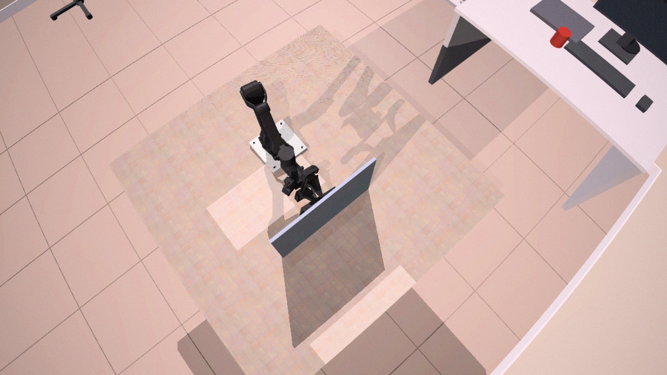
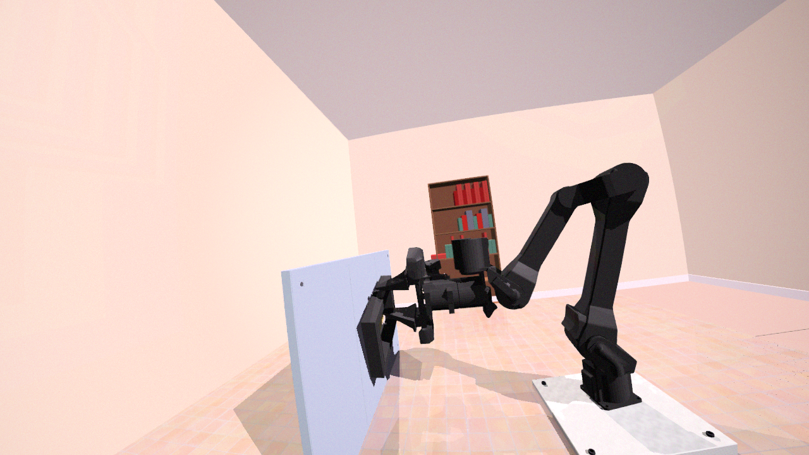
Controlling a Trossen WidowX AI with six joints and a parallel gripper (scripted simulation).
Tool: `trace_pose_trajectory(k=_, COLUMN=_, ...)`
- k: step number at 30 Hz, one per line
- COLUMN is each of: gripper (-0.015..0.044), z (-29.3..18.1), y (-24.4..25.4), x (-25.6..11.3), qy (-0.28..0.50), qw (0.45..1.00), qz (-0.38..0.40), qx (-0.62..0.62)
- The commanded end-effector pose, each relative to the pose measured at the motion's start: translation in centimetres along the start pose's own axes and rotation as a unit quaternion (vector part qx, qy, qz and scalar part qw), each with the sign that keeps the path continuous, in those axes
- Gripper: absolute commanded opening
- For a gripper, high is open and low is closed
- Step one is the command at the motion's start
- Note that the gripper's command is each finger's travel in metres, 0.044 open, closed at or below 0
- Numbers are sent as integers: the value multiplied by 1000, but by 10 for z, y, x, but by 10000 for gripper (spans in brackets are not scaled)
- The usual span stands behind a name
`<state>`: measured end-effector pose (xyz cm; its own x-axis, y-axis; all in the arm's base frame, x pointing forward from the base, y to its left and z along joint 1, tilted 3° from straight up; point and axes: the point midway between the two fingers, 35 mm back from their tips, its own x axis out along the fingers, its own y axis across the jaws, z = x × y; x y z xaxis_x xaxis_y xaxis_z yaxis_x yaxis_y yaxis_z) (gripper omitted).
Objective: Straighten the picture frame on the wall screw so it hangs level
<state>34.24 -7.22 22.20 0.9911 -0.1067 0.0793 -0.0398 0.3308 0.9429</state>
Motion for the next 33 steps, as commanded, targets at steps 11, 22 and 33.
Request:
trace_pose_trajectory(k=11, gripper=260, z=1, y=0, x=0, qy=-3, qw=1000, qz=1, qx=-2)
trace_pose_trajectory(k=22, gripper=207, z=1, y=0, x=0, qy=-3, qw=1000, qz=1, qx=-2)
trace_pose_trajectory(k=33, gripper=36, z=1, y=0, x=0, qy=-3, qw=1000, qz=1, qx=-2)
